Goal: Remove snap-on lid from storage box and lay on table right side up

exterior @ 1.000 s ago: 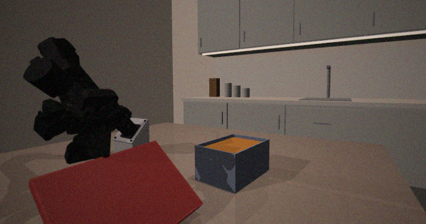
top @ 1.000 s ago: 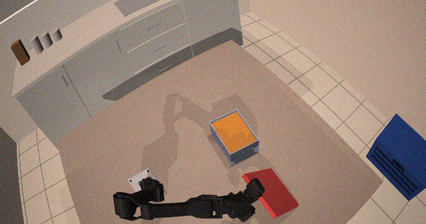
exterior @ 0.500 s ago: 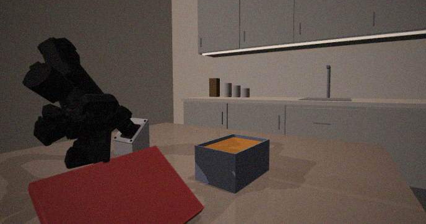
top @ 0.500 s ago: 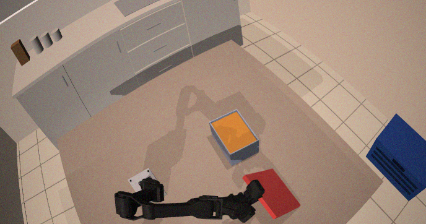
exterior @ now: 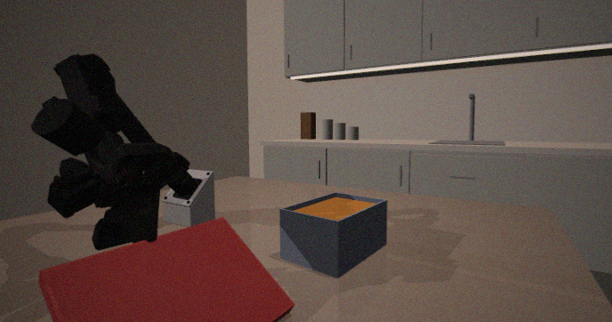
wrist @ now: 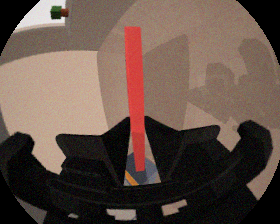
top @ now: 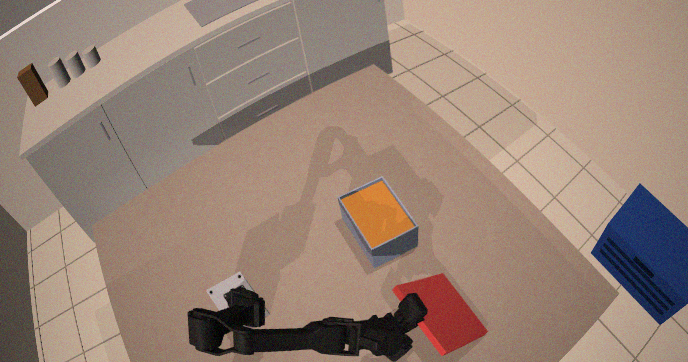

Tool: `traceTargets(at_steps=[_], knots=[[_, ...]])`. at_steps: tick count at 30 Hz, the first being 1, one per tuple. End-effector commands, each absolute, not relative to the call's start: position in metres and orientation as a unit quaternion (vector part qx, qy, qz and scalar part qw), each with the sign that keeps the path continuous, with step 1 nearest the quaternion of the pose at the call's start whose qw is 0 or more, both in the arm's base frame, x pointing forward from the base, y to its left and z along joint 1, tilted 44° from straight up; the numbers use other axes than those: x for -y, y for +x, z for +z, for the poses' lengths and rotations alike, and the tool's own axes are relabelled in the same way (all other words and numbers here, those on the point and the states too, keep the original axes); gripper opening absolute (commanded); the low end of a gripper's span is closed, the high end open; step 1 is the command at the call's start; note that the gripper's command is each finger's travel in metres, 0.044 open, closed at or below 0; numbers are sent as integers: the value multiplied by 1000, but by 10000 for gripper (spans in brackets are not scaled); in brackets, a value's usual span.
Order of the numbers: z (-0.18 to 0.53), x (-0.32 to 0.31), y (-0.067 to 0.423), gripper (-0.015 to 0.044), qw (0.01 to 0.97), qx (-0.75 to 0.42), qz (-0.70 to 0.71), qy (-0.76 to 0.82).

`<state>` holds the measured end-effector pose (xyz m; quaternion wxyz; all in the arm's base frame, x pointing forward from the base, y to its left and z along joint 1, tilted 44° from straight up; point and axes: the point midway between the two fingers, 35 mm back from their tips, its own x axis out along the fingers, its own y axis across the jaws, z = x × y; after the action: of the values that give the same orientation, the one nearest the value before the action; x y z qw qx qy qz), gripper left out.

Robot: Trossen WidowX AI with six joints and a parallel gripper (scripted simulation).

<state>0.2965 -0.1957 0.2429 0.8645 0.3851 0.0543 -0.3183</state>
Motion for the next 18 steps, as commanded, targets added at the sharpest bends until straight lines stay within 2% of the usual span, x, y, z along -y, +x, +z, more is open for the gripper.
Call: traceTargets(at_steps=[1,18], knots=[[229,201,295,0,858,-66,-329,388],[219,210,296,0,859,-66,-329,388]])
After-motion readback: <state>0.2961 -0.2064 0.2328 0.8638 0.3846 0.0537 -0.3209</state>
